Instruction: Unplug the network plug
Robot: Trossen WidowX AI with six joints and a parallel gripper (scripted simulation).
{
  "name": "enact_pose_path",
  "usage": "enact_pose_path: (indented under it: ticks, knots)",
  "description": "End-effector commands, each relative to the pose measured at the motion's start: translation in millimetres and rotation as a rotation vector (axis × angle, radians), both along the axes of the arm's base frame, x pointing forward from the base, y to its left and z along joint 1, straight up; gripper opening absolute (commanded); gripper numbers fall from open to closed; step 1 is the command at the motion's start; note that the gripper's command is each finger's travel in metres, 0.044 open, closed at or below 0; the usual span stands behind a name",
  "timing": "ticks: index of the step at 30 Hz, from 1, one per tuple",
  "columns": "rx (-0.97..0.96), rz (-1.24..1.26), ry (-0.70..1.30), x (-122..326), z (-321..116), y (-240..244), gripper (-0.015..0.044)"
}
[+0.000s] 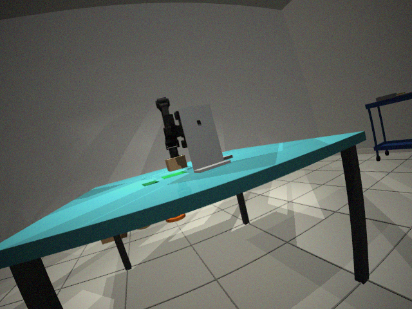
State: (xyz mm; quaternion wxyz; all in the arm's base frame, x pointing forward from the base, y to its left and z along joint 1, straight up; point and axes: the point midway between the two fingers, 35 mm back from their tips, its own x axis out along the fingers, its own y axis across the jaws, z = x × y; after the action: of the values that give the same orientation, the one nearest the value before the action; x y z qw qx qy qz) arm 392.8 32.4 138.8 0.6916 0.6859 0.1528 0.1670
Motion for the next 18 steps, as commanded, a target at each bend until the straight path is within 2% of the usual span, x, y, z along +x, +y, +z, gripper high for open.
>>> enact_pose_path:
  ticks: [1,18]
  knots:
    - [0.002,0.006,0.001,-4,0,0,0.0000]
    - [0.002,0.006,0.002,-14,-1,-4,0.0000]
